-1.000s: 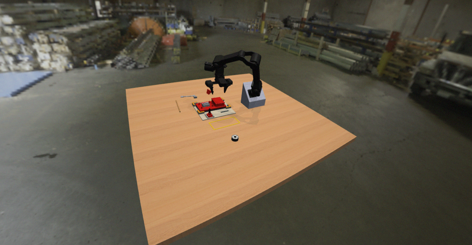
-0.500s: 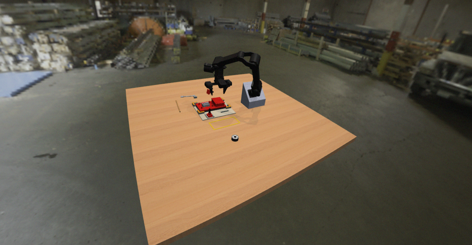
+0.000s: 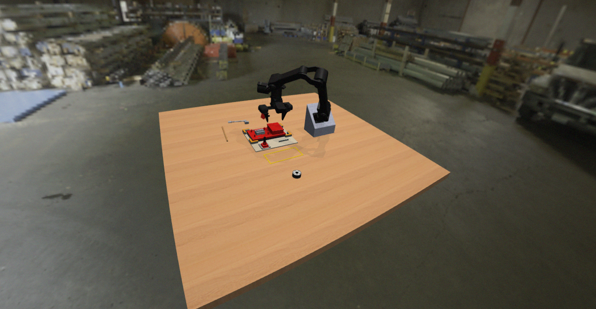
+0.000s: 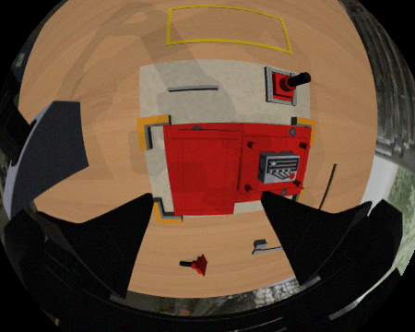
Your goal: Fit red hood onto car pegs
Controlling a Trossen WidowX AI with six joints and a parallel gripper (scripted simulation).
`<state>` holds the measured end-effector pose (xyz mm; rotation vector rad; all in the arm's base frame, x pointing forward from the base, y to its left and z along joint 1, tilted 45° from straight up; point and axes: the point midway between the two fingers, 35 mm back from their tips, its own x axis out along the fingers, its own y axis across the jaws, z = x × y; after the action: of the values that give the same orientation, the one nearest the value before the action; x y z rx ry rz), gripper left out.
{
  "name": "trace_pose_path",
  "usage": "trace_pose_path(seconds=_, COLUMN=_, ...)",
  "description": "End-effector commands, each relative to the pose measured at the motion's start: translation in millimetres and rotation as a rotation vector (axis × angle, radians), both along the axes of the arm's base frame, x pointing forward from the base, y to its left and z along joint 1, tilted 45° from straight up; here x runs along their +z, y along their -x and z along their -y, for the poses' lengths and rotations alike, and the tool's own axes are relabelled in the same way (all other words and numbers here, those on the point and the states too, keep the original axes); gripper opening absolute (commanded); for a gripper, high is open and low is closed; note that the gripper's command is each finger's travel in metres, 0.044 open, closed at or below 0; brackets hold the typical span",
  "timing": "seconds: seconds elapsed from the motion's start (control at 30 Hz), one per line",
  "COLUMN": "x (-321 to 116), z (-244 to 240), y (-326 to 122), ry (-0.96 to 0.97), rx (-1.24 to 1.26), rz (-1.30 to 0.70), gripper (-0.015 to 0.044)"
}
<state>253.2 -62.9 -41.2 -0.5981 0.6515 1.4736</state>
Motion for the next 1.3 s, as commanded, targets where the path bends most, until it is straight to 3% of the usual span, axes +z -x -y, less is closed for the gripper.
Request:
trace_pose_path(seconds=0.0, x=-2, z=-3, y=1, ry=-0.007, rx=-0.005, rz=-0.002, gripper=0.044)
trace_pose_path(seconds=1.27, x=-21, z=-23, y=2, ry=-0.009, rx=-0.005, rz=-0.002, gripper=0.044)
